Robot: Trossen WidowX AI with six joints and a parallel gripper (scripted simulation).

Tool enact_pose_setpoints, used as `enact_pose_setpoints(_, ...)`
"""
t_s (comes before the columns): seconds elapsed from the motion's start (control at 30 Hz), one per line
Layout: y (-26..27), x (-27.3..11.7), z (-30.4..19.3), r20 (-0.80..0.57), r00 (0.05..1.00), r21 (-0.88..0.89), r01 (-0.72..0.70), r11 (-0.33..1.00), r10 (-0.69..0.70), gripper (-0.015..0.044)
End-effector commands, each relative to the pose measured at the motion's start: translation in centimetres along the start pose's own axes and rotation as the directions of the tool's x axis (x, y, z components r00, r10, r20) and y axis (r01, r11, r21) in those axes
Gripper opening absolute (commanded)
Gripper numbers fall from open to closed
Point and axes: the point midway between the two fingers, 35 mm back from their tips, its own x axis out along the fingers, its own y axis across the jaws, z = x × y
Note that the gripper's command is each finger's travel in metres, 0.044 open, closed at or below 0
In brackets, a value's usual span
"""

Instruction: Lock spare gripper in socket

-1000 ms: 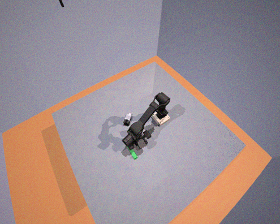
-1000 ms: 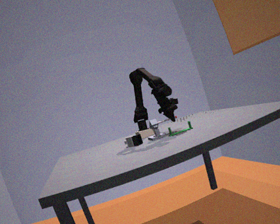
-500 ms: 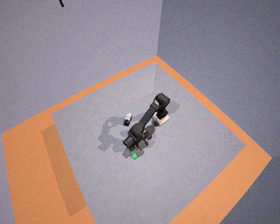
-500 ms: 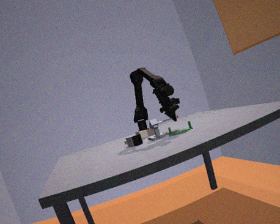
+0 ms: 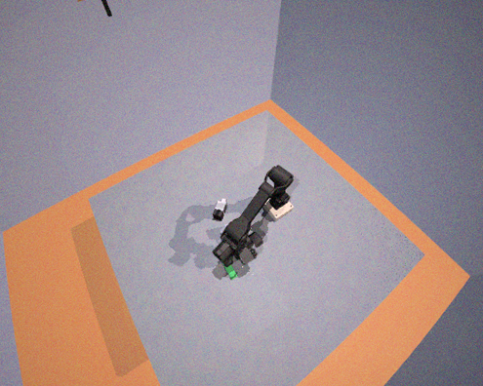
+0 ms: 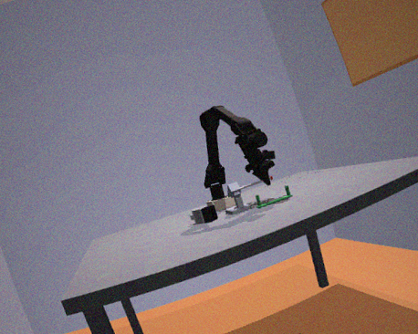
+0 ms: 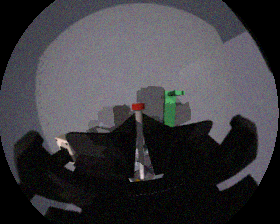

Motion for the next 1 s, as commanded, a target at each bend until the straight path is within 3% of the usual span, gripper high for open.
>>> enact_pose_setpoints(0.0, -0.2, -0.2, 0.5, 0.003, 1.0, 0.001, 0.002, 1.0, -0.002, 0.0)
enact_pose_setpoints(0.97, -0.2, -0.2, 2.3, -0.002, 1.0, 0.007, -0.02, 1.0, 0.02, 0.0)
